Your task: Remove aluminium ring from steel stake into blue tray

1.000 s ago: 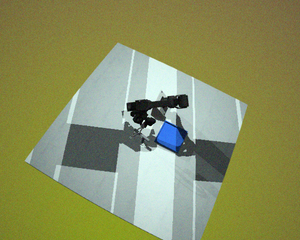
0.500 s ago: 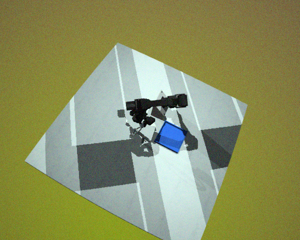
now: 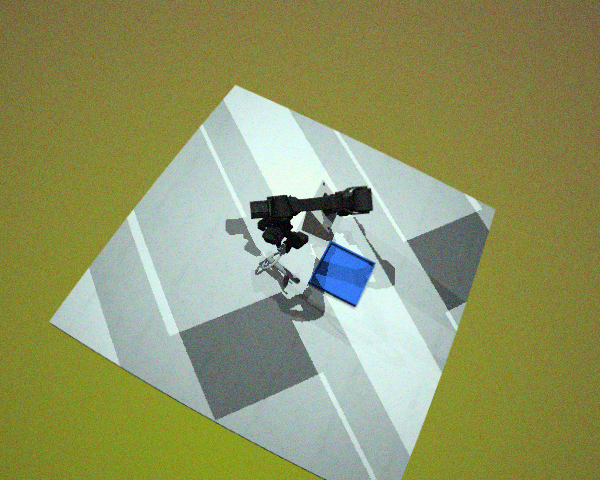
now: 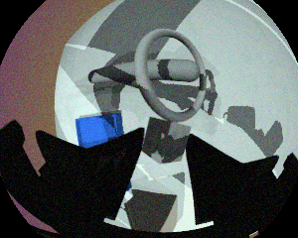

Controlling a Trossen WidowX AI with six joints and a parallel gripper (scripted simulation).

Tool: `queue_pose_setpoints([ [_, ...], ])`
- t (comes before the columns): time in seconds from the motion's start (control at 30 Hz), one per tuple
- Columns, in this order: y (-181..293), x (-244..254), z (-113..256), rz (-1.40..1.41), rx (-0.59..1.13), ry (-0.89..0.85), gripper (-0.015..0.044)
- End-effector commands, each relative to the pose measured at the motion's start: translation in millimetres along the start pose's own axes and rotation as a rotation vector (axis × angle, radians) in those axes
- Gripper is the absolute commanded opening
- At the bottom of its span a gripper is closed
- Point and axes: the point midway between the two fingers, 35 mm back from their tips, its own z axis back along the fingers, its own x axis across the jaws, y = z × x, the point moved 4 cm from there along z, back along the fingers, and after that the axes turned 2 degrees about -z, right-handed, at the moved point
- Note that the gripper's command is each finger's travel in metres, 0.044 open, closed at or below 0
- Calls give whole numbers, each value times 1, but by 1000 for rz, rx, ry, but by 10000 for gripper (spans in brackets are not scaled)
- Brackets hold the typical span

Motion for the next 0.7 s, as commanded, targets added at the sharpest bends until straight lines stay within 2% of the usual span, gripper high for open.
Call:
queue_pose_setpoints([
  [0.0, -2, -3, 2, 3, -4, 1, 0],
  [0.67, -3, -14, 6, 3, -5, 2, 0],
])
